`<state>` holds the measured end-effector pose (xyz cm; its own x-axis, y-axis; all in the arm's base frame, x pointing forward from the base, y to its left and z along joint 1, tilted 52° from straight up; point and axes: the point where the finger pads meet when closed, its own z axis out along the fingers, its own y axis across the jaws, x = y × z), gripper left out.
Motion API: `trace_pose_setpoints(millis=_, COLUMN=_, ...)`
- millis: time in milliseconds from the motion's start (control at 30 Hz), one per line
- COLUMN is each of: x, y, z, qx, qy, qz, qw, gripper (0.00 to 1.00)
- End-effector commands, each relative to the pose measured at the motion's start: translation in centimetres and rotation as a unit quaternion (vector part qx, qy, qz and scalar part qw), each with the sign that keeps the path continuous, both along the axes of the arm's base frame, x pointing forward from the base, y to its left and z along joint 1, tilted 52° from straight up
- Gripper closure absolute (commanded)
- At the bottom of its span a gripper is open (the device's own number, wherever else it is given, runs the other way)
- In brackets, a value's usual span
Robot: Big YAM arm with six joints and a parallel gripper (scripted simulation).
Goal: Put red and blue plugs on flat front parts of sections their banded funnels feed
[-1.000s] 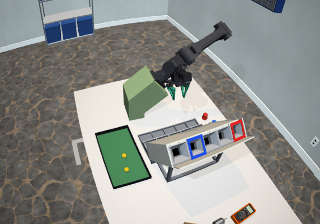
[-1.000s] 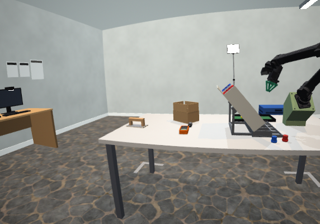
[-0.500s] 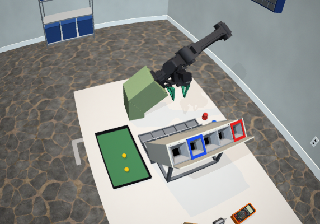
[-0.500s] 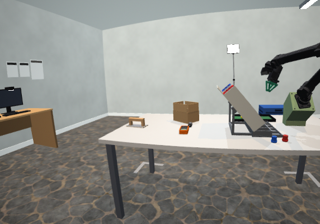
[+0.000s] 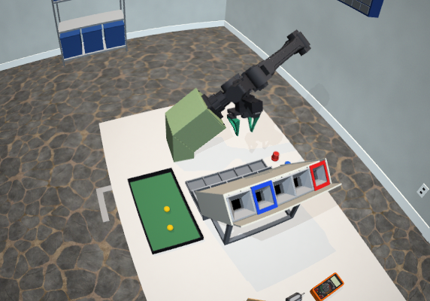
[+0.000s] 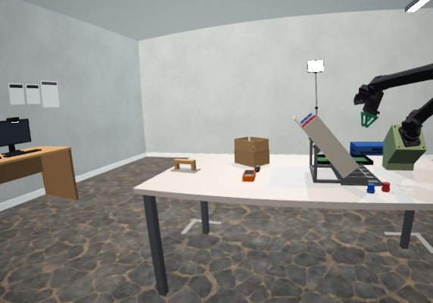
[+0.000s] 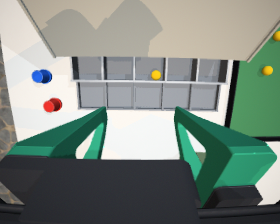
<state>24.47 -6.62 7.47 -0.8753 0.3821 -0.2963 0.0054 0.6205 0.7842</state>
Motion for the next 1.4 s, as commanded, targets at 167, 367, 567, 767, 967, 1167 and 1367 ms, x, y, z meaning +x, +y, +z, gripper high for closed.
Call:
trace_pose_setpoints(millis=167, x=-0.5, y=4.2, z=1.6, qx=0.003, qy=0.025, qz=0.02, qw=0.999, gripper=0.37)
trace_pose_setpoints(millis=367, x=-0.6, y=7.9, z=3.0, qx=-0.002, qy=0.037, qz=0.043, qw=0.998, gripper=0.37)
trace_pose_setpoints(millis=567, x=-0.9, y=10.5, z=4.0, qx=-0.001, qy=0.049, qz=0.058, qw=0.997, gripper=0.37)
trace_pose_setpoints(millis=767, x=-1.2, y=13.0, z=5.0, qx=0.0, qy=0.06, qz=0.072, qw=0.996, gripper=0.37)
trace_pose_setpoints(millis=967, x=-1.4, y=15.4, z=6.0, qx=0.001, qy=0.071, qz=0.086, qw=0.994, gripper=0.37)
trace_pose_setpoints(millis=1167, x=-1.6, y=17.6, z=6.9, qx=0.002, qy=0.08, qz=0.099, qw=0.992, gripper=0.37)
trace_pose_setpoints(millis=1367, x=-0.7, y=19.7, z=9.4, qx=0.0, qy=0.07, qz=0.111, qw=0.991, gripper=0.37)
